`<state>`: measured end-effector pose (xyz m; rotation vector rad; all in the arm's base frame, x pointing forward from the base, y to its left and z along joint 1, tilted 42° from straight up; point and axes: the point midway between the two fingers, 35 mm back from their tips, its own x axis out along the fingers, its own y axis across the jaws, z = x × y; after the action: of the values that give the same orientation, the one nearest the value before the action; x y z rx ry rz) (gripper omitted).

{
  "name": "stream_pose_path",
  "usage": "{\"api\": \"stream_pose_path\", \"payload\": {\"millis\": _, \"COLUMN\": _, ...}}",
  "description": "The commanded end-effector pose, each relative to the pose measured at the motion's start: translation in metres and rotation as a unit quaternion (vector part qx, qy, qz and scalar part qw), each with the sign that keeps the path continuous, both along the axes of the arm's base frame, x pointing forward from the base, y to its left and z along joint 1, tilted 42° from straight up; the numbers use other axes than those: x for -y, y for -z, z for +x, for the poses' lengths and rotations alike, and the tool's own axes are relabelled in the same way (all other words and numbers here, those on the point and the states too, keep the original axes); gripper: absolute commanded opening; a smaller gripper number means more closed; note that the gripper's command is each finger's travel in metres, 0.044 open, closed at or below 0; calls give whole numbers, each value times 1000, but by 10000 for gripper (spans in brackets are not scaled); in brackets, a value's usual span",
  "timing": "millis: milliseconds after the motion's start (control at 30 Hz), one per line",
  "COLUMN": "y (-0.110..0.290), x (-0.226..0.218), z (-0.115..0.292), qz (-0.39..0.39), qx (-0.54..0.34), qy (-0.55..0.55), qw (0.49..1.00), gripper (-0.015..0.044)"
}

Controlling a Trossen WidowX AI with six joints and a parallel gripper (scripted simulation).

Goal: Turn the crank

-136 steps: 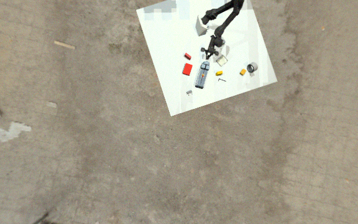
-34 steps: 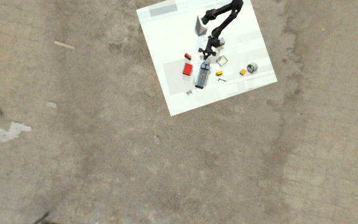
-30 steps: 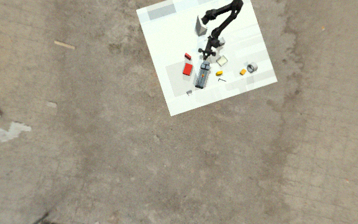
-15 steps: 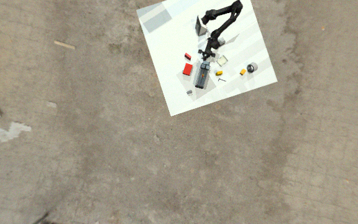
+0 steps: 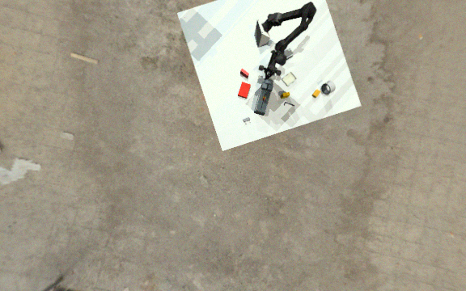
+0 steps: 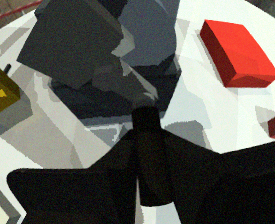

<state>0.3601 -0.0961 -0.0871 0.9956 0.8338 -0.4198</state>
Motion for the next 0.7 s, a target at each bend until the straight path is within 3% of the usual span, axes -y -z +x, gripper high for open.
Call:
{"api": "stream_pose_path", "payload": {"millis": 0, "y": 0, "x": -8, "z": 6, "qz": 3, "qx": 2, "qy": -7, "qw": 1000, "gripper": 0}}
{"api": "stream_pose_path", "payload": {"millis": 667, "y": -4, "x": -13, "z": 12, "qz": 3, "qx": 2, "qy": -7, "qw": 1000, "gripper": 0}}
